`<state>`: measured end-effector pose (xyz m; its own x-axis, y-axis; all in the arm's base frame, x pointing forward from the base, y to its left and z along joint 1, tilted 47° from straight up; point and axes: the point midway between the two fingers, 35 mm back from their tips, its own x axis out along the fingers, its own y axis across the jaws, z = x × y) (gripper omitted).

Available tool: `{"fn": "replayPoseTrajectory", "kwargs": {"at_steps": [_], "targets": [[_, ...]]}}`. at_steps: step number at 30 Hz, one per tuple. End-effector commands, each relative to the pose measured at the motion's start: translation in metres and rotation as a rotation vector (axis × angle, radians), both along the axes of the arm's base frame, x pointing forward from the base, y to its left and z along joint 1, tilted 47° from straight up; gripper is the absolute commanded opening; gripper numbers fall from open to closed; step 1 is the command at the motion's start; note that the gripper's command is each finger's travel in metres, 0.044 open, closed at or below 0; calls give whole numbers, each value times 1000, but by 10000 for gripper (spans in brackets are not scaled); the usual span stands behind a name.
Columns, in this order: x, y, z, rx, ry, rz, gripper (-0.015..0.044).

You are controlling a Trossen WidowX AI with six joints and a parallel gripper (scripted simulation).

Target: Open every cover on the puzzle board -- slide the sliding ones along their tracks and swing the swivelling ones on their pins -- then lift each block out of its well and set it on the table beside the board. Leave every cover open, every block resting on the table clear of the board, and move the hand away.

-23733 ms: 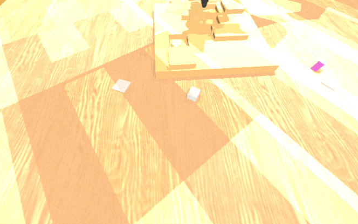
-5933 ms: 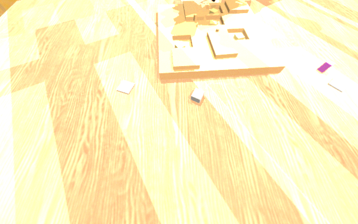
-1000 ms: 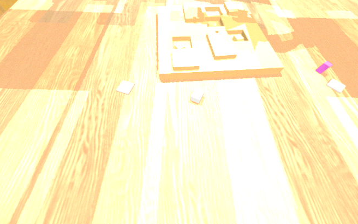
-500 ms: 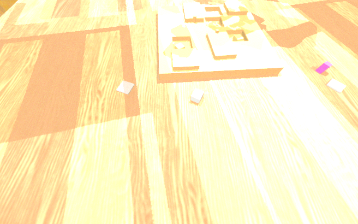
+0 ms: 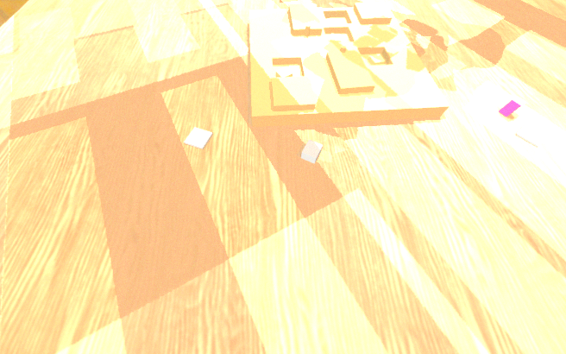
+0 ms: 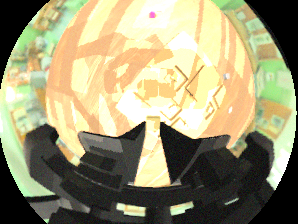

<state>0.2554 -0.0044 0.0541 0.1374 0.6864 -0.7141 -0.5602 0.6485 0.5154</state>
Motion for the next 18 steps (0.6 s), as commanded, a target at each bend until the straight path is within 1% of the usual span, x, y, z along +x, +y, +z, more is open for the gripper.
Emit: {"fn": "replayPoseTrajectory", "kwargs": {"at_steps": [1,18], "targets": [[7,7,11,-2,-7,-6,80],[27,43,52,-2,-12,-8,80]]}}
